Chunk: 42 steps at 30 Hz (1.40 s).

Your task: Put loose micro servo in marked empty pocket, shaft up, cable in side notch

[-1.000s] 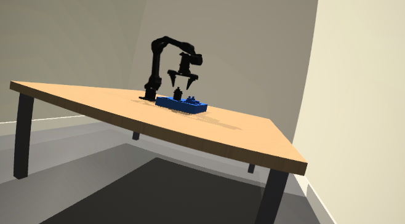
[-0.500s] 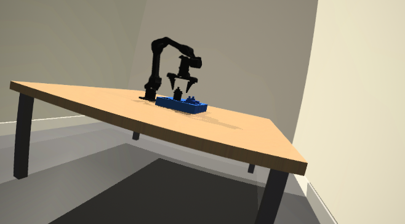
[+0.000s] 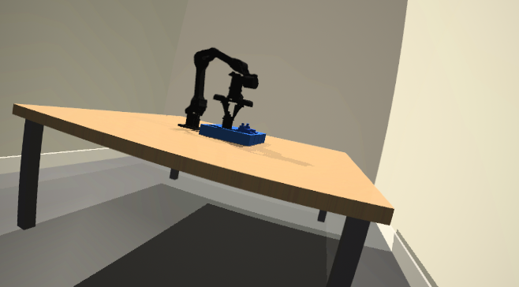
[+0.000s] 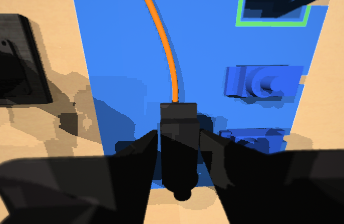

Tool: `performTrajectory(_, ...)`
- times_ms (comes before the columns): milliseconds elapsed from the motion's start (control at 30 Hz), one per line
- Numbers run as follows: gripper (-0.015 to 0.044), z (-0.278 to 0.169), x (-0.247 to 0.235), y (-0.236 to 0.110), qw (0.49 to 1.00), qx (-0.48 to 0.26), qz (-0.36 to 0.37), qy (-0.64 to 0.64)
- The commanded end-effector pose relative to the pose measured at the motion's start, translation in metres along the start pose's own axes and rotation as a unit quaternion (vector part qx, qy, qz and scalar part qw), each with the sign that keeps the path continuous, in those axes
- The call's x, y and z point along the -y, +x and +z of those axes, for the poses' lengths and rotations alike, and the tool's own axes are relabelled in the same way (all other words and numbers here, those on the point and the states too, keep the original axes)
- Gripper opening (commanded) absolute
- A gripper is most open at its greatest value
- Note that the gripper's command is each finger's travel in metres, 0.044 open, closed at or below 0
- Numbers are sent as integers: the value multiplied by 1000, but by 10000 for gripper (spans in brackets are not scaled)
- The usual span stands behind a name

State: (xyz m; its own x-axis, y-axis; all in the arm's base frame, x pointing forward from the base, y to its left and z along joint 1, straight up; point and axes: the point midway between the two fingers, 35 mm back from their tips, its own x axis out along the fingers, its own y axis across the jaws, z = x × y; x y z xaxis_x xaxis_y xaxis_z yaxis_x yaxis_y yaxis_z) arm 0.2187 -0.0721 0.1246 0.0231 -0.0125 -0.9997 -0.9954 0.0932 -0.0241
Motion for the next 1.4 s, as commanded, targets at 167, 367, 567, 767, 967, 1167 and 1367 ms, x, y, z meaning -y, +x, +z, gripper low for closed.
performTrajectory(167,13,0,1,-2,1000,1,-1,-2)
performTrajectory(367,0,1,-1,-22,1000,2,-1,-2)
performTrajectory(567,0,1,-4,-29,1000,2,-1,-2)
performTrajectory(767,0,2,-6,-29,1000,2,-1,-2)
performTrajectory(967,0,3,1,-30,1000,2,-1,-2)
performTrajectory(1167,0,12,2,-30,1000,2,-1,-2)
performTrajectory(1367,0,35,2,-30,1000,3,-1,-2)
